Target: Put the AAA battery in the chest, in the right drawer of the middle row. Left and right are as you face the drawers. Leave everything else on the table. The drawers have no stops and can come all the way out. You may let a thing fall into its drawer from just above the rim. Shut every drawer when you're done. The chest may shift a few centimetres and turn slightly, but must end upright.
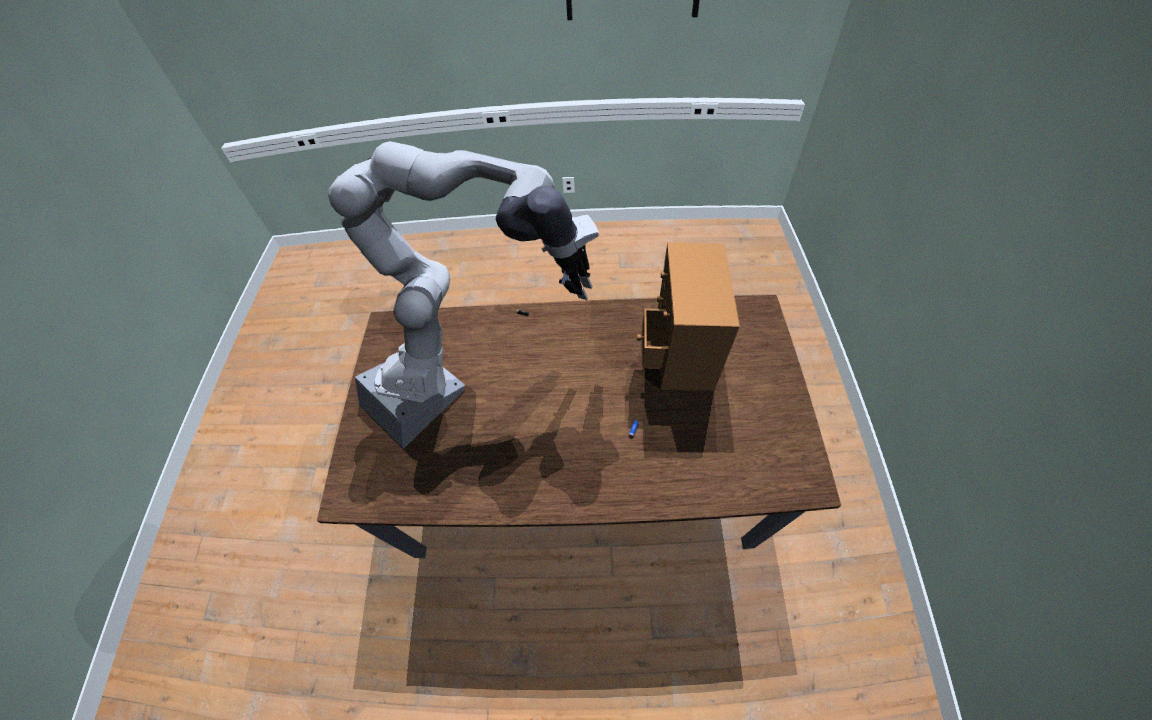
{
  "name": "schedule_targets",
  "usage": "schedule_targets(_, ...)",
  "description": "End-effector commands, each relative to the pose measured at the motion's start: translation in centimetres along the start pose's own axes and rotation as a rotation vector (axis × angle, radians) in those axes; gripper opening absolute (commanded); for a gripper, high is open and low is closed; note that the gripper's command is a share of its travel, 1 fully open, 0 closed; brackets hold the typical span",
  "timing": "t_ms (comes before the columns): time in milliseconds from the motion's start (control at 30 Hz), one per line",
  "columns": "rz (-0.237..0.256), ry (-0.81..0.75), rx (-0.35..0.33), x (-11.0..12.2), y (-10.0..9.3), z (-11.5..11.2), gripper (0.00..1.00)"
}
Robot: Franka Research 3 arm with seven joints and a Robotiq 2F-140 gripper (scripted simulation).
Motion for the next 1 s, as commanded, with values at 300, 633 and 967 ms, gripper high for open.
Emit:
schedule_targets(300, -0.099, -0.164, -0.037, 2.7, -0.8, -0.8, 0.28)
schedule_targets(633, -0.154, -0.226, -0.054, 4.3, -1.4, -1.1, 0.28)
schedule_targets(967, -0.208, -0.283, -0.072, 5.9, -2.1, -1.2, 0.28)
Point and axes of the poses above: the point where the finger pads meet when closed, its own y axis out along the fingers, its own x axis across the jaws, z = x × y, the point moved 2 cm from there along -y, back along the fingers, and after that the axes turned 8 degrees about y, right-handed, at the moved point
